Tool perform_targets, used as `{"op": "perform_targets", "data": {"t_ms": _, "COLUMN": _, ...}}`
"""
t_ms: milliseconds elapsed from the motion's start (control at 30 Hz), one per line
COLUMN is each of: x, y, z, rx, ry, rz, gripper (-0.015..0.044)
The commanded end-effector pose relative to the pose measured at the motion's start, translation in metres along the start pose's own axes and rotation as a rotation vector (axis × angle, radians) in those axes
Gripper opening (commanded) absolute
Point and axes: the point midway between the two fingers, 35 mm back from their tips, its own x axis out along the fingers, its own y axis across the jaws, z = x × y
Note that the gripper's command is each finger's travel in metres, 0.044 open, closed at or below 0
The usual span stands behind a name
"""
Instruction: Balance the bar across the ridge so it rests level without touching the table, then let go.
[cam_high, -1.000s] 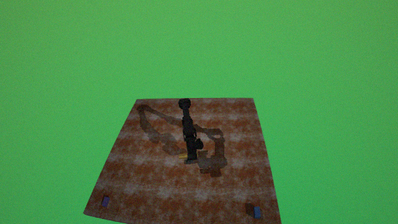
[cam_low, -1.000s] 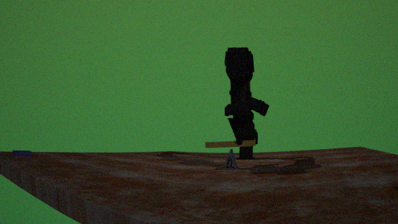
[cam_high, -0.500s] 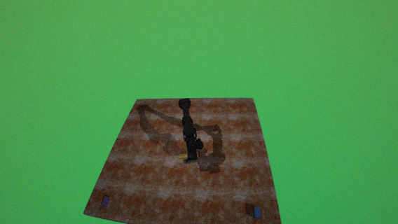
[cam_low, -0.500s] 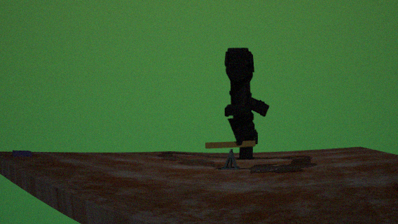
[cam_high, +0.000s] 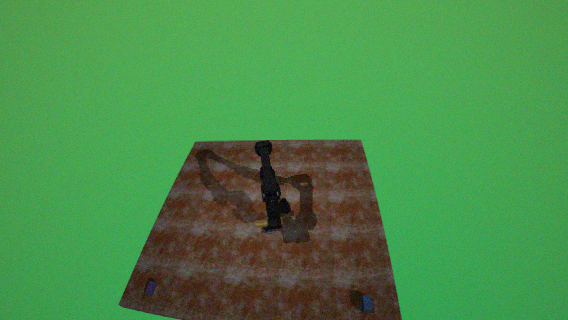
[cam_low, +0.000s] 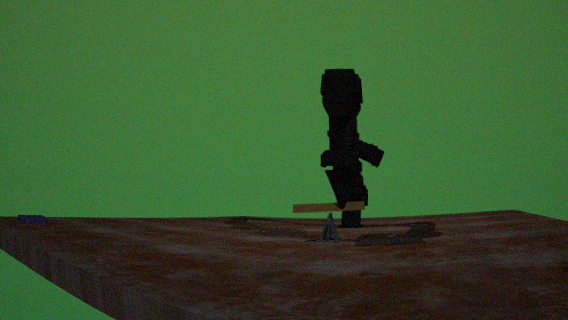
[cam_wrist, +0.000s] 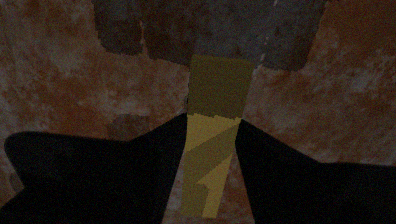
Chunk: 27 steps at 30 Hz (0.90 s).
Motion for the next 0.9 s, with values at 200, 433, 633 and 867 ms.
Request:
{"op": "perform_targets", "data": {"t_ms": 200, "x": 0.0011, "y": 0.0000, "z": 0.0003, "rx": 0.000, "ry": -0.003, "rz": 0.000, "gripper": 0.0000}}
{"op": "perform_targets", "data": {"t_ms": 433, "x": 0.0018, "y": 0.0000, "z": 0.0003, "rx": 0.000, "ry": -0.003, "rz": 0.000, "gripper": 0.0000}}
{"op": "perform_targets", "data": {"t_ms": 633, "x": 0.0022, "y": 0.0000, "z": 0.0003, "rx": 0.000, "ry": -0.003, "rz": 0.000, "gripper": 0.0000}}
{"op": "perform_targets", "data": {"t_ms": 867, "x": 0.0028, "y": 0.0000, "z": 0.0003, "rx": 0.000, "ry": -0.003, "rz": 0.000, "gripper": 0.0000}}
